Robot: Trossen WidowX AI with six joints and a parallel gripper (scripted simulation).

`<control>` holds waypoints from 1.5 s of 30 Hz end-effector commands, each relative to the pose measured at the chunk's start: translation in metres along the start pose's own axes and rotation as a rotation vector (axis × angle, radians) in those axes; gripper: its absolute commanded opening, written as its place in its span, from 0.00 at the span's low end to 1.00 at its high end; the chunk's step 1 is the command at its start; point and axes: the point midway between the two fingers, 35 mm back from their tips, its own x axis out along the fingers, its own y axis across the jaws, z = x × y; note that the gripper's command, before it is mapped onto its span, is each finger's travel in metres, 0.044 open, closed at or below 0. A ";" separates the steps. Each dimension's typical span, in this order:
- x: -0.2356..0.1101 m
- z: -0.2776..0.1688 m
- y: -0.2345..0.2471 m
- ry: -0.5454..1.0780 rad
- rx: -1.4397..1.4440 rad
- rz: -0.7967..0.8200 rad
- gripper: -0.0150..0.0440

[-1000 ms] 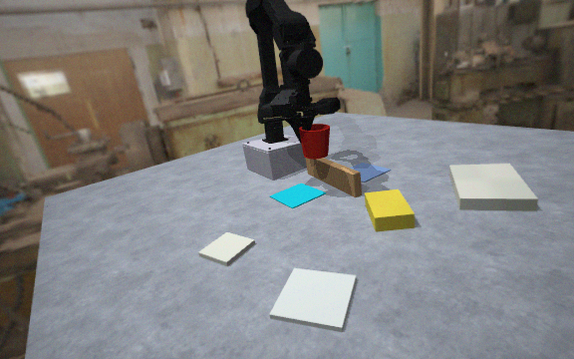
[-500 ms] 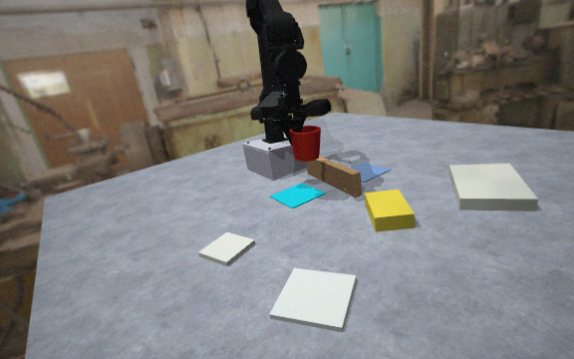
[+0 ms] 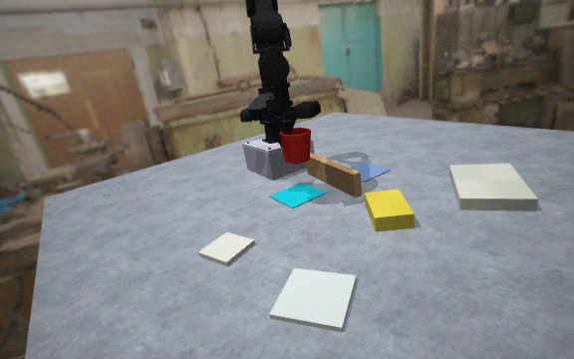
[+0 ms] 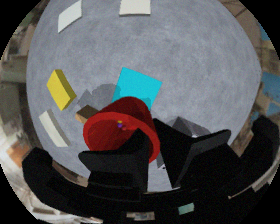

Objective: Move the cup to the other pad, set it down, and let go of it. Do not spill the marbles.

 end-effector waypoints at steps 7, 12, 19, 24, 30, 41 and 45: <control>-0.001 0.013 -0.010 -0.004 -0.004 -0.005 0.25; 0.004 0.013 -0.010 -0.004 -0.004 -0.005 0.25; 0.015 0.014 -0.009 -0.004 -0.004 -0.005 0.25; 0.023 0.014 -0.009 -0.004 -0.004 -0.005 0.25; 0.032 0.015 -0.009 -0.004 -0.004 -0.005 0.25; 0.050 0.015 -0.009 -0.004 -0.004 -0.005 0.25; 0.057 0.015 -0.009 -0.004 -0.004 -0.005 0.25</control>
